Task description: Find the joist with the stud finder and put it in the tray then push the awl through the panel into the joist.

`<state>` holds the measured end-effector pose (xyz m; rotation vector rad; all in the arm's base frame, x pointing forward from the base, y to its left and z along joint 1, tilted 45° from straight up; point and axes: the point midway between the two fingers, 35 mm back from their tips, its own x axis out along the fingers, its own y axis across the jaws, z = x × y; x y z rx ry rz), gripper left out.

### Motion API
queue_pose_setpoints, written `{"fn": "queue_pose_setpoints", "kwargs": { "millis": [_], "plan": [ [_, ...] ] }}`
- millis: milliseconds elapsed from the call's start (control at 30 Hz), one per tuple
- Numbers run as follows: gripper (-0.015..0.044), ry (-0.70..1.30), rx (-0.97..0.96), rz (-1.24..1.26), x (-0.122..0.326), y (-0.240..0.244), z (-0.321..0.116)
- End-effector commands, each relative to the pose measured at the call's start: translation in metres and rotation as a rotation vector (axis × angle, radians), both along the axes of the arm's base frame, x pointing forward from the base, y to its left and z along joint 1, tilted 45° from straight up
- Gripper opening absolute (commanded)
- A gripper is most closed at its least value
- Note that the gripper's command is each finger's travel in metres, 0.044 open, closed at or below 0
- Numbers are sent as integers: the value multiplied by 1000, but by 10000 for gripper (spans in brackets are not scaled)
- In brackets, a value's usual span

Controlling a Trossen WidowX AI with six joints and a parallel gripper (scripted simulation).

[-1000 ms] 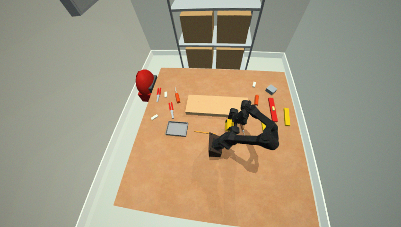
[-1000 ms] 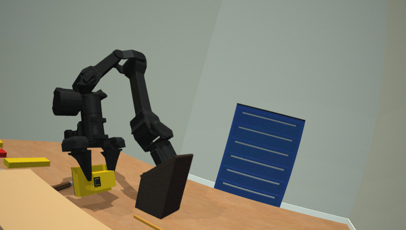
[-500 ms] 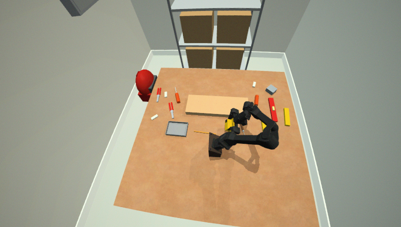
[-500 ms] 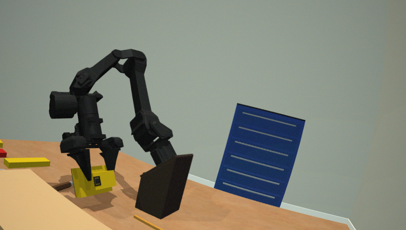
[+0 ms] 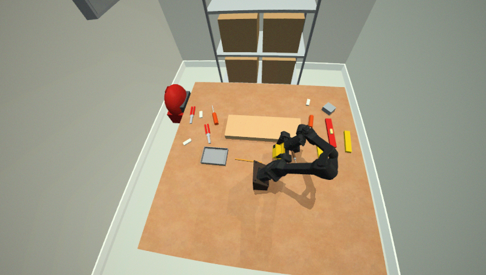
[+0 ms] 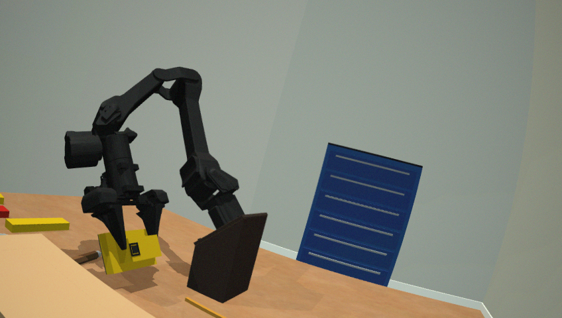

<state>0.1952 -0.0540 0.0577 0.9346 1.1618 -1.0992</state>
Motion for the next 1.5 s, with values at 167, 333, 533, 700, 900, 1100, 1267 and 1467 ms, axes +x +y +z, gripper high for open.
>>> {"fn": "queue_pose_setpoints", "kwargs": {
  "millis": [167,333,533,700,900,1100,1267,1467],
  "plan": [
    [0,15,63,7,2,0,1],
    [0,20,92,8,2,-1,1],
    [0,24,127,9,2,-2,2],
    [0,27,146,10,2,-3,2],
    [0,39,180,12,2,-4,2],
    [0,49,220,13,3,-5,1],
    [0,56,253,14,3,-5,2],
    [0,63,293,14,3,-7,2]
  ]
}}
